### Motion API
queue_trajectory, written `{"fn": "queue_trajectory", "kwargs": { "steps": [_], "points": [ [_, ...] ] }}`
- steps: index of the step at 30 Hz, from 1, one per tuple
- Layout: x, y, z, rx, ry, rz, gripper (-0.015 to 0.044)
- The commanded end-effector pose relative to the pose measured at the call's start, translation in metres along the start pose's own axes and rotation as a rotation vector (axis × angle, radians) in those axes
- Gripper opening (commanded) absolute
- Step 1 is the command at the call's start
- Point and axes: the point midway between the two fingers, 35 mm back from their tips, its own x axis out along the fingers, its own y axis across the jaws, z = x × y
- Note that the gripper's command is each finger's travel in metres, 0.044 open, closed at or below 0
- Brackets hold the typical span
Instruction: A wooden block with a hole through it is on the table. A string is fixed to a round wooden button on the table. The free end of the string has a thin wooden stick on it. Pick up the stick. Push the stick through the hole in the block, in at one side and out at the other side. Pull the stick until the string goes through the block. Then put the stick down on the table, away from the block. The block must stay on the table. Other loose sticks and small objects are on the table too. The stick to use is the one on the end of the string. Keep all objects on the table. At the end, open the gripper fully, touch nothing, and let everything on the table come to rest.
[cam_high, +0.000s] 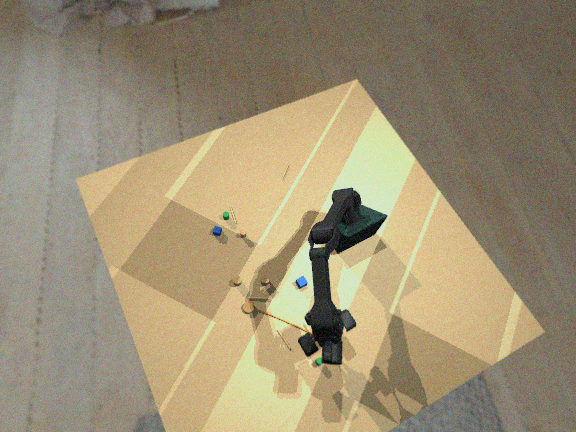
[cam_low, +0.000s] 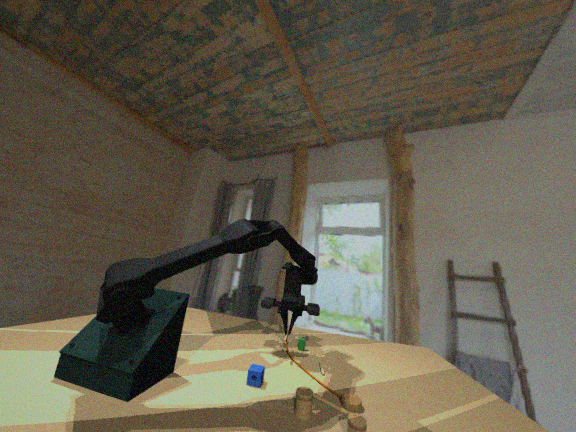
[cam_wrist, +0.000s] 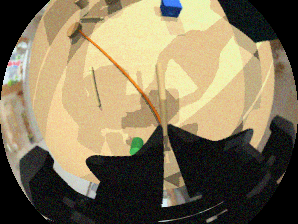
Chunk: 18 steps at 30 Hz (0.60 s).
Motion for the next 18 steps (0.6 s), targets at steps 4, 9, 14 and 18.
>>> {"fn": "queue_trajectory", "kwargs": {
  "steps": [4,9,14,18],
  "points": [
    [0.003,-0.003,-0.001,0.006,0.007,0.002,0.0000],
    [0.007,-0.006,0.001,0.006,0.007,0.002,0.0000],
    [0.011,-0.010,0.002,0.006,0.007,0.001,0.0000],
    [0.014,-0.013,0.004,0.005,0.006,0.001,0.0000]
  ]
}}
